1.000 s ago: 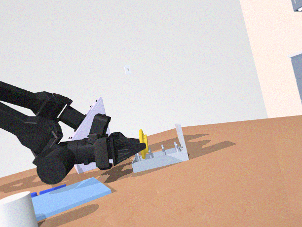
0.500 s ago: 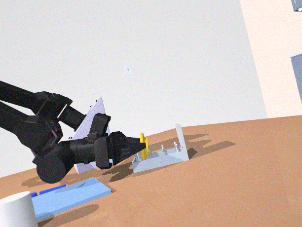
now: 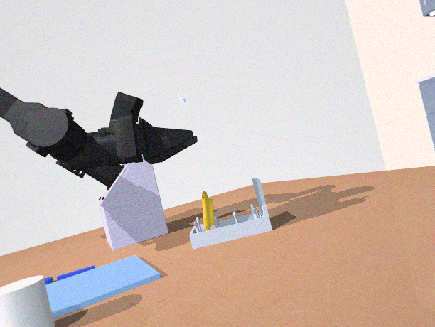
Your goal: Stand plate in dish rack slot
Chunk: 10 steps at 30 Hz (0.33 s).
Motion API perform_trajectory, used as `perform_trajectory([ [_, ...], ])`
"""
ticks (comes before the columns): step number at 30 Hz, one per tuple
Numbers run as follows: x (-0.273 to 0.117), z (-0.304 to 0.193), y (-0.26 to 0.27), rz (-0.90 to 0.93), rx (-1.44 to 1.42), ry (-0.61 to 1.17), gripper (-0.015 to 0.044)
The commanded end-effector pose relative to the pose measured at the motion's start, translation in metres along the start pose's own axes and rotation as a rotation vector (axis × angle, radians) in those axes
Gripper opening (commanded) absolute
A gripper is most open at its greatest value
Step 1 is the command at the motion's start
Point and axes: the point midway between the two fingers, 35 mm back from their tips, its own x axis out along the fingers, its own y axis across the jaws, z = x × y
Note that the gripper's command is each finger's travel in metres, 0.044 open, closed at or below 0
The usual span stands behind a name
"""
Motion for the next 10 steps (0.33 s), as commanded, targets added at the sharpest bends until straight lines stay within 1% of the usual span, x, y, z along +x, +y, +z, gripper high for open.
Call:
perform_trajectory([
  [1,0.0008,0.0009,0.0013,0.014,0.046,0.028,0.0400],
  [10,0.0067,-0.0020,0.0061,0.084,0.287,0.203,0.0400],
])
